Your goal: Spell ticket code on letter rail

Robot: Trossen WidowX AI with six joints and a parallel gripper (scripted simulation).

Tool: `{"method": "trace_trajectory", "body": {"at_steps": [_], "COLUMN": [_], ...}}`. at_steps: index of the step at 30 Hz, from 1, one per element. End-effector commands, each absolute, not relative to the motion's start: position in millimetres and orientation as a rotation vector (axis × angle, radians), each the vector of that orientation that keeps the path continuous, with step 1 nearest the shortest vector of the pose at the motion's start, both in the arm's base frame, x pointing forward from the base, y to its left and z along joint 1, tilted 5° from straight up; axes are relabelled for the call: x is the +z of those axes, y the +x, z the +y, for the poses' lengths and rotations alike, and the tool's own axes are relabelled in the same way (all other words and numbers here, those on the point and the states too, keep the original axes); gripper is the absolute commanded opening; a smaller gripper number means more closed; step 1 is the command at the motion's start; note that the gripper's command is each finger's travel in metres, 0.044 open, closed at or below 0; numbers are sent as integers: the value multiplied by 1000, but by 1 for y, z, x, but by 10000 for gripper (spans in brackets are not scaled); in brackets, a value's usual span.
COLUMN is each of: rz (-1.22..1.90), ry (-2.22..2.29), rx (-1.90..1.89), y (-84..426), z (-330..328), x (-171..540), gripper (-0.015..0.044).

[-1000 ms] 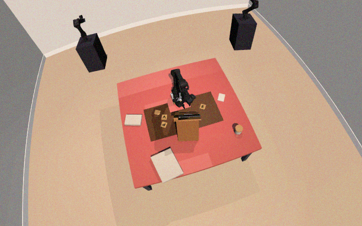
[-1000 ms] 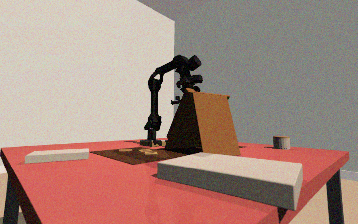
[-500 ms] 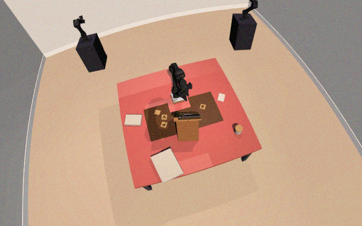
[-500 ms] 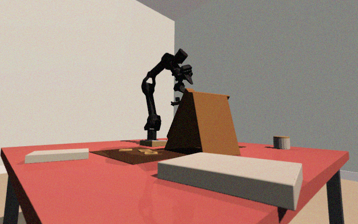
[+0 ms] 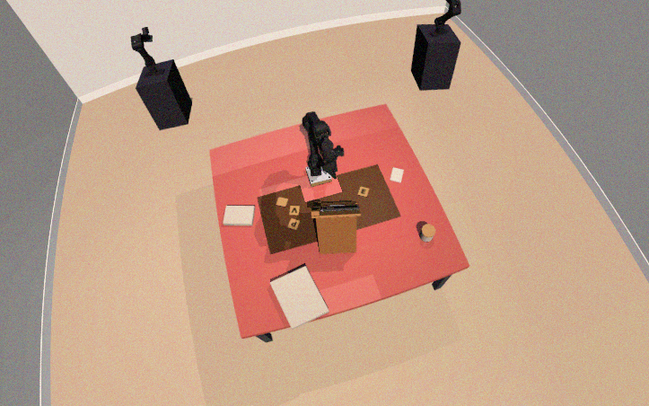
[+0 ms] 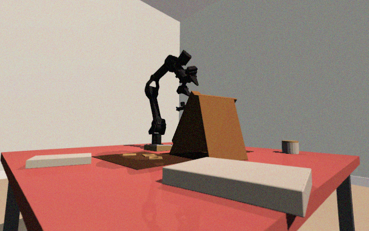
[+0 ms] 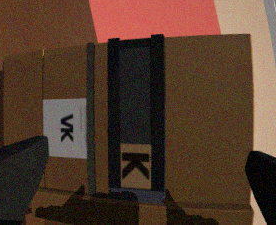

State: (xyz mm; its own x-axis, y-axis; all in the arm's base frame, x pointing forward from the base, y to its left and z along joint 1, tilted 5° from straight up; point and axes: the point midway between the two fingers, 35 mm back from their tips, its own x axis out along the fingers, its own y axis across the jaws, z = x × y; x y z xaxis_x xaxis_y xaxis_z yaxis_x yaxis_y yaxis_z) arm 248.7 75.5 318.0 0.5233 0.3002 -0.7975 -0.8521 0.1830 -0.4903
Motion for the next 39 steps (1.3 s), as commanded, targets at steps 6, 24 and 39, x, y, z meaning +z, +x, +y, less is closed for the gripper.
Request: {"method": "trace_trajectory", "body": {"at_steps": [6, 24, 39], "rz": [951, 1596, 1612], "ry": [-802, 142, 164], "rx": [675, -102, -121], "y": [291, 241, 239], "z": [20, -148, -153], "x": [248, 48, 29], "gripper": [340, 340, 340]}}
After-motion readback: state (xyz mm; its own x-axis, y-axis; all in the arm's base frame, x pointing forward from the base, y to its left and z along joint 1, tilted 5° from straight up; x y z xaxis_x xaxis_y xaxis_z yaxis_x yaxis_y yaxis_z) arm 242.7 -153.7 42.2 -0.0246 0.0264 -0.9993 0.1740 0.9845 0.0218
